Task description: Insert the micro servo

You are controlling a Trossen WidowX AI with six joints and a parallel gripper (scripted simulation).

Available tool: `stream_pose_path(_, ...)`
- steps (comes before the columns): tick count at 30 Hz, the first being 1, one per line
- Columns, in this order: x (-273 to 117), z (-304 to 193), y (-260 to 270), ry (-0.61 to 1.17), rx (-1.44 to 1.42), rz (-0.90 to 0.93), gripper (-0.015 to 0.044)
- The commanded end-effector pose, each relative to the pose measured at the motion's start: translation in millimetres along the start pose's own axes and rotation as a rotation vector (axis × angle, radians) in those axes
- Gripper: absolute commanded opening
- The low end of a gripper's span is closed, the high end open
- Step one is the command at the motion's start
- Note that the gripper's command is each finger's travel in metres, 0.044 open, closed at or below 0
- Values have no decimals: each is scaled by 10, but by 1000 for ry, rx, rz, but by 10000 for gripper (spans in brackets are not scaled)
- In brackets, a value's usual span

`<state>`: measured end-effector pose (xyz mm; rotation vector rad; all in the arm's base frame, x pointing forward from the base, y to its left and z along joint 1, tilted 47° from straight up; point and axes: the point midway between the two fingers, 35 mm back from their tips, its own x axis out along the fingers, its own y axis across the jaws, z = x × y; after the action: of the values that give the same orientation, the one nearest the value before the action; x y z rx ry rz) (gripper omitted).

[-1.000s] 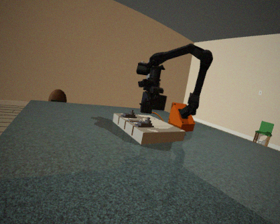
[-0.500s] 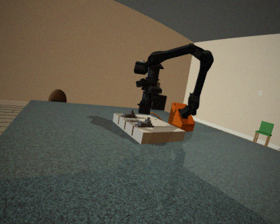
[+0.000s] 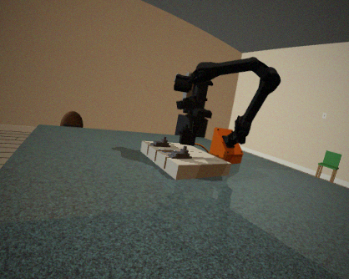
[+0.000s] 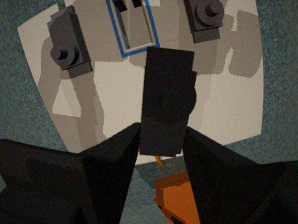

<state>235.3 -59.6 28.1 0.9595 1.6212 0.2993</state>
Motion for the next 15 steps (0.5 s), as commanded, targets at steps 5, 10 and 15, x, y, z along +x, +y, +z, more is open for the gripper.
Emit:
stream_pose_path(5, -8, -22, 38, -4, 184, 5, 0)
stream_pose_path(10, -8, -22, 38, -3, 357, 5, 0)
stream_pose_path(15, -8, -22, 38, -3, 530, 5, 0)
